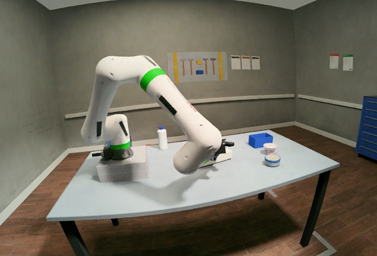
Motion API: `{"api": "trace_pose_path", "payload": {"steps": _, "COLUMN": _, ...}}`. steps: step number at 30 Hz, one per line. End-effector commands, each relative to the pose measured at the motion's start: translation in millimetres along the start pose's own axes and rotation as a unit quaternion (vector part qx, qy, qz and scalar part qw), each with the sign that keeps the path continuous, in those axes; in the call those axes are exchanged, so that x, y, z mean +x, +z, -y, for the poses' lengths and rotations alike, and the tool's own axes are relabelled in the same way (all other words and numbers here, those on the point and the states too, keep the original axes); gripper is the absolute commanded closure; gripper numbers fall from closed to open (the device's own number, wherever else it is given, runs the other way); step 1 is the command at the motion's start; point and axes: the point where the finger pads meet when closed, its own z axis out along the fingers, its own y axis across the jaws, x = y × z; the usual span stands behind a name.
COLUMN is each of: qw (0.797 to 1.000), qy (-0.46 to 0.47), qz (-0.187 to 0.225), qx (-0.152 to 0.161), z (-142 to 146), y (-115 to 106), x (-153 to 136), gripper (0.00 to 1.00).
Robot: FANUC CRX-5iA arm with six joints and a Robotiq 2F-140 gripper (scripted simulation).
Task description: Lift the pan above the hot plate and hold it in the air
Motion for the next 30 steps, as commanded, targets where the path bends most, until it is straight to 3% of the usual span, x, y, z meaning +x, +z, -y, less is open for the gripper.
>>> {"api": "trace_pose_path", "payload": {"steps": 1, "qw": 1.000, "qy": -0.001, "qz": 0.000, "qx": 0.000, "z": 5, "y": -1, "x": 1, "gripper": 0.90}}
{"api": "trace_pose_path", "payload": {"steps": 30, "qw": 1.000, "qy": -0.001, "qz": 0.000, "qx": 0.000, "z": 52, "y": -6, "x": 9, "gripper": 0.90}}
